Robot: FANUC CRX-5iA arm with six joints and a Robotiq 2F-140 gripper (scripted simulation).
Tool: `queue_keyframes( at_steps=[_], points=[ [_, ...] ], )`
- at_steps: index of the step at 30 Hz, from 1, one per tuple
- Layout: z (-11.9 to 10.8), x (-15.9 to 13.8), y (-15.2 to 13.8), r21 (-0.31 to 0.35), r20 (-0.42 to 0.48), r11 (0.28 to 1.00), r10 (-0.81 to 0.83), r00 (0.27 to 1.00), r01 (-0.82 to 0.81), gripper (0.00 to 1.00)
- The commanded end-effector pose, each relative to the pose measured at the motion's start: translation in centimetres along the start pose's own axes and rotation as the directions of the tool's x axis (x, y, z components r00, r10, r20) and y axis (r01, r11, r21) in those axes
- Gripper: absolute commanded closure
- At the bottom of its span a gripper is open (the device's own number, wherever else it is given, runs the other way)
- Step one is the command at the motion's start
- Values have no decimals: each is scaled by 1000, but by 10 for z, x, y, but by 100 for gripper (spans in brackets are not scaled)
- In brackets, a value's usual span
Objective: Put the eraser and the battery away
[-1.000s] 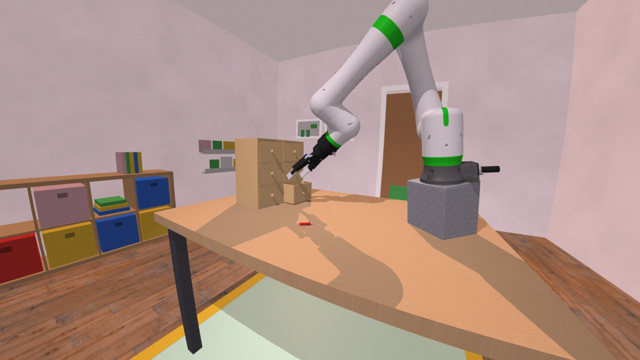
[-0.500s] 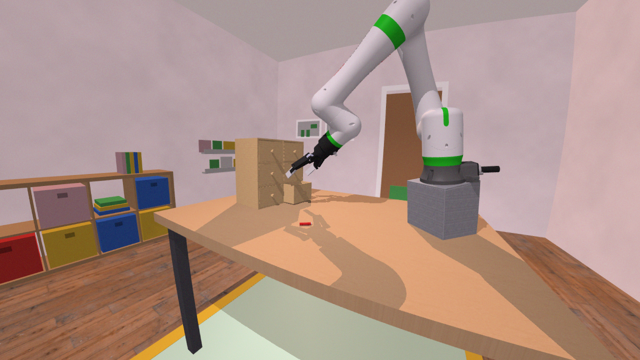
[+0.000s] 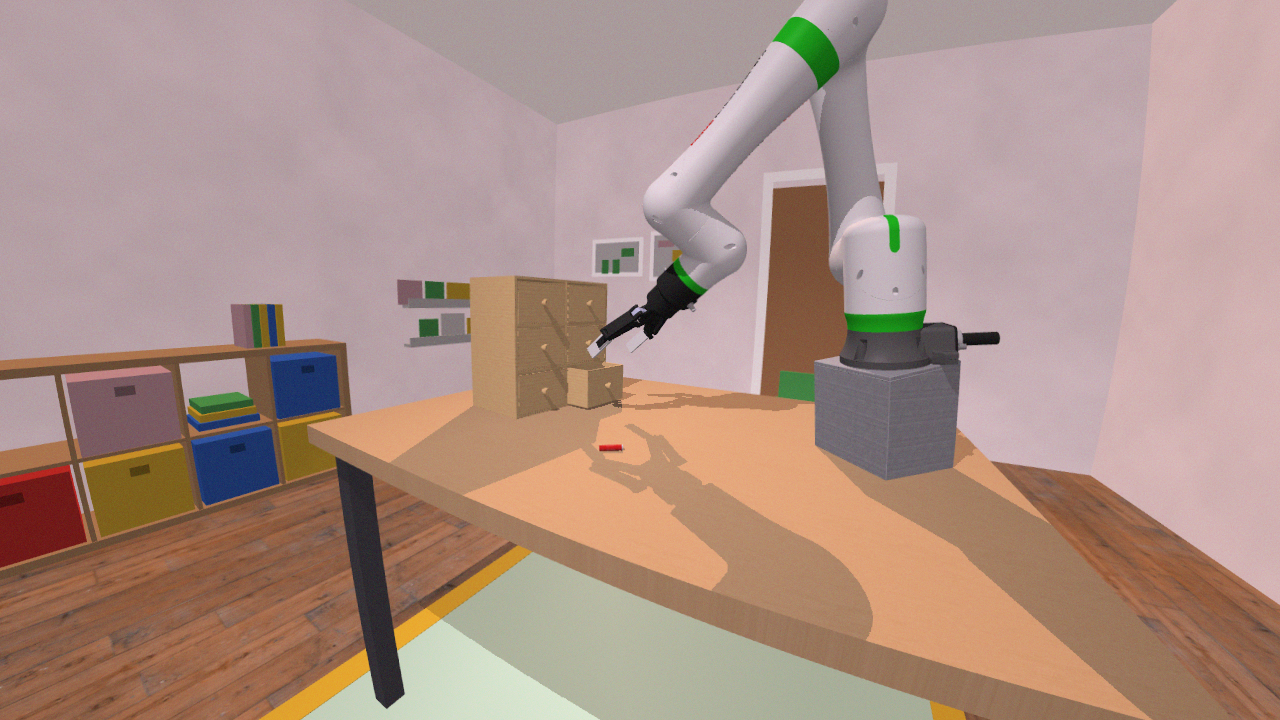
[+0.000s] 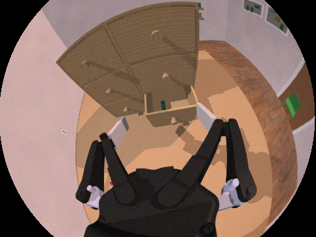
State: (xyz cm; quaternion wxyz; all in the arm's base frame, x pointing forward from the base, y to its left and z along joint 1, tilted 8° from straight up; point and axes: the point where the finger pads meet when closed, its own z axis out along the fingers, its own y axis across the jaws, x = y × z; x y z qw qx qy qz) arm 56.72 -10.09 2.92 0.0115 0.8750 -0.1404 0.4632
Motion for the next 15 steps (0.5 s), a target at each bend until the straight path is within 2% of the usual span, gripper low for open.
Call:
queue_keyframes(
  at_steps=[1, 15],
  points=[
    [-19, -13, 0, 1, -3, 1000, 0, 1000, 0, 0],
    [-74, -54, 0, 1, -3, 1000, 0, 1000, 0, 0]
  ],
)
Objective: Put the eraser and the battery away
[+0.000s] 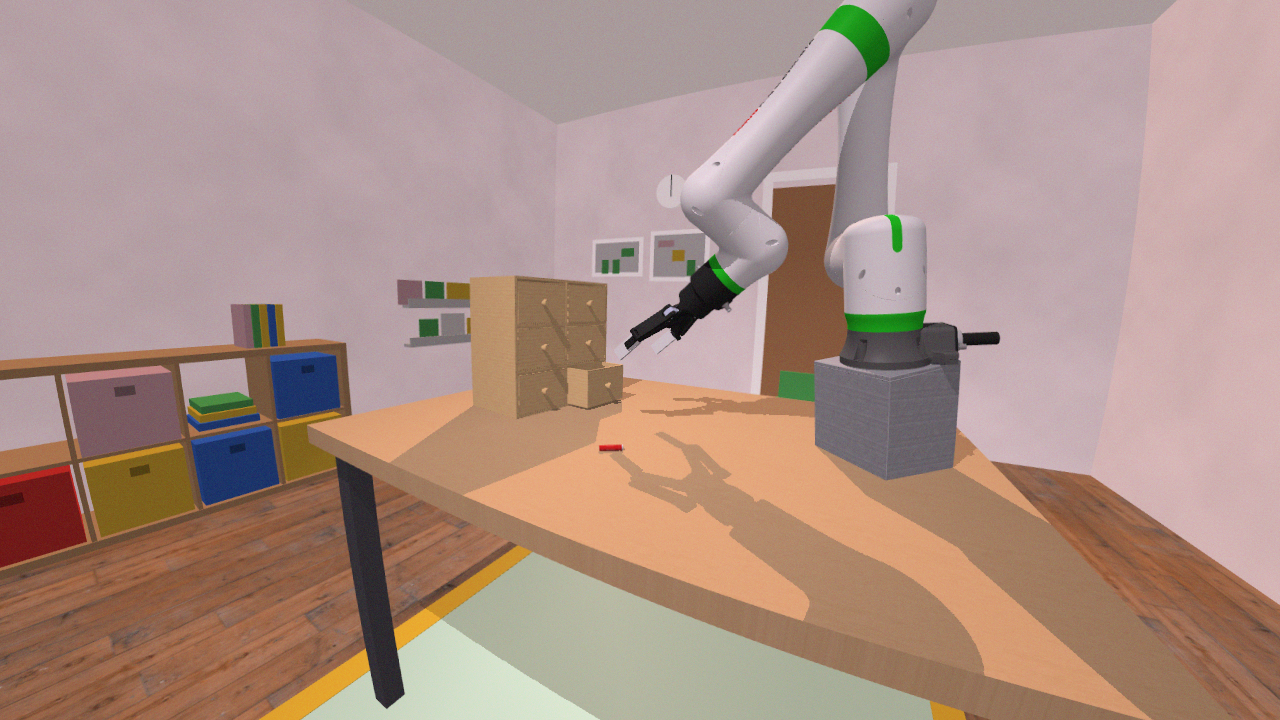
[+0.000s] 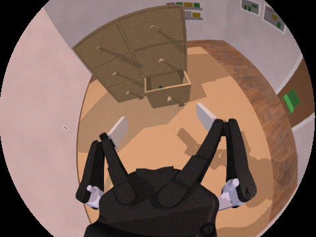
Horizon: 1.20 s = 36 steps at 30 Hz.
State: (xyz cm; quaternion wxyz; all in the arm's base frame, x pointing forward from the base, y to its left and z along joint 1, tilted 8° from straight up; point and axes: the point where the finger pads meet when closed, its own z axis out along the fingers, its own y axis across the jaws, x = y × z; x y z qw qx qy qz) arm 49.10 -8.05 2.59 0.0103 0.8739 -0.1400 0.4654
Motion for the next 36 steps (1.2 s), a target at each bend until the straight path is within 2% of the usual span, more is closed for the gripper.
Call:
queue_keyframes(
  at_steps=[1, 6, 20, 23, 25, 28, 30, 31, 33, 36],
  points=[
    [-14, -8, 0, -2, 2, 1000, -1, 1000, 1, 0],
    [-25, -17, 0, -2, 2, 1000, -1, 1000, 1, 0],
    [-31, -21, -1, -1, 2, 1000, 0, 1000, 0, 0],
    [-28, -16, -12, 38, 7, 999, 4, 1000, -4, 0],
    [-28, -16, -12, 38, 7, 999, 4, 1000, -4, 0],
    [-19, -2, -46, 160, 46, 987, 12, 999, -20, 0],
    [-14, 5, -76, 263, 119, 964, 6, 993, -37, 0],
    [-14, 5, -76, 263, 119, 964, 6, 993, -37, 0],
    [-15, 3, -100, 341, 239, 938, -22, 971, -63, 0],
    [-25, -8, -100, 324, 353, 943, -50, 934, -72, 0]
  ],
)
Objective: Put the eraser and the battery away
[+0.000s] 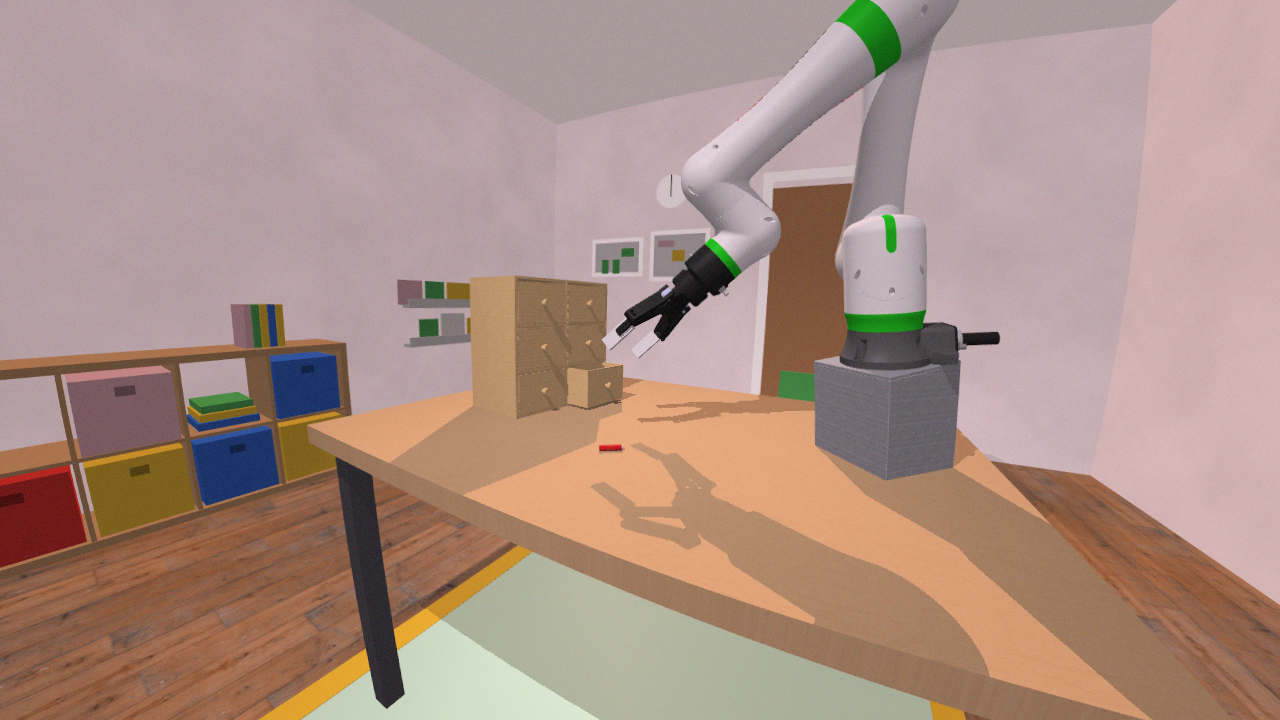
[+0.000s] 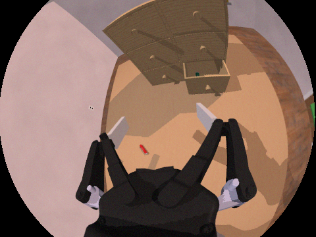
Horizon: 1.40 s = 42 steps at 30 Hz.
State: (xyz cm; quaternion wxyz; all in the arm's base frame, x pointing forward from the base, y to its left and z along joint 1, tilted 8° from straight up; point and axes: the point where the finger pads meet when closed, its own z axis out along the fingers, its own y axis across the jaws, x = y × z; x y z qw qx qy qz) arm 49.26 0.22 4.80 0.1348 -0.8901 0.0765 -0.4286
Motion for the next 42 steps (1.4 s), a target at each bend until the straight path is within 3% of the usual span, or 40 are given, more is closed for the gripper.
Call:
queue_keyframes(
  at_steps=[1, 4, 6, 7, 10, 21, 40, 42],
  points=[
    [-2, -11, -8, 19, 273, 999, 28, 962, -34, 0],
    [-29, -10, 28, -29, 338, 999, 48, 940, -41, 0],
    [-29, -10, 28, -29, 338, 999, 48, 940, -41, 0],
    [-38, -7, 40, -56, 392, 997, 66, 918, -47, 0],
    [-56, 2, 63, -105, 432, 993, 89, 897, -48, 0],
    [-60, 4, 68, -278, 632, 960, 191, 751, -11, 0],
    [-61, 4, 67, -300, 653, 954, 204, 729, 2, 0],
    [-84, 0, 65, -300, 653, 954, 204, 729, 2, 0]
  ],
)
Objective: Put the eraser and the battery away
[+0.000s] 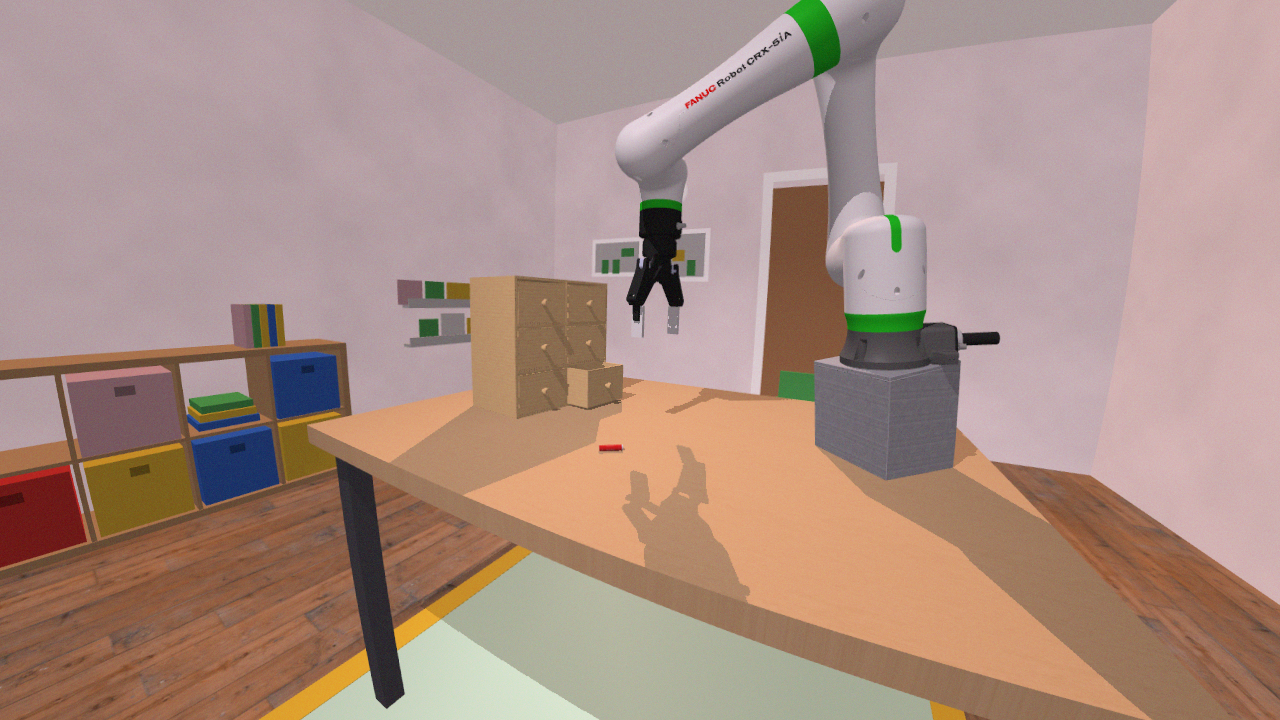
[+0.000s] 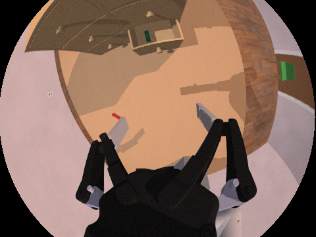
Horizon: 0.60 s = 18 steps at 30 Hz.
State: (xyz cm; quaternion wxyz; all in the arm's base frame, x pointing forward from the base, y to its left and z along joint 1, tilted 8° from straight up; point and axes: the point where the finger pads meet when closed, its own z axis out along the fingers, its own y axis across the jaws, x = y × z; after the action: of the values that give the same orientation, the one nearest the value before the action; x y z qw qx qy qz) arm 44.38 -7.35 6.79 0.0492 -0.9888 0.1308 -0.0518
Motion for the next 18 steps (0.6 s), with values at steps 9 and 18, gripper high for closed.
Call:
queue_keyframes(
  at_steps=[9, 18],
  points=[
    [-54, -90, 26, 0, 0, 1000, 2, 1000, -2, 0],
    [-30, -78, -7, 102, -68, 993, -53, 996, 60, 0]
  ],
)
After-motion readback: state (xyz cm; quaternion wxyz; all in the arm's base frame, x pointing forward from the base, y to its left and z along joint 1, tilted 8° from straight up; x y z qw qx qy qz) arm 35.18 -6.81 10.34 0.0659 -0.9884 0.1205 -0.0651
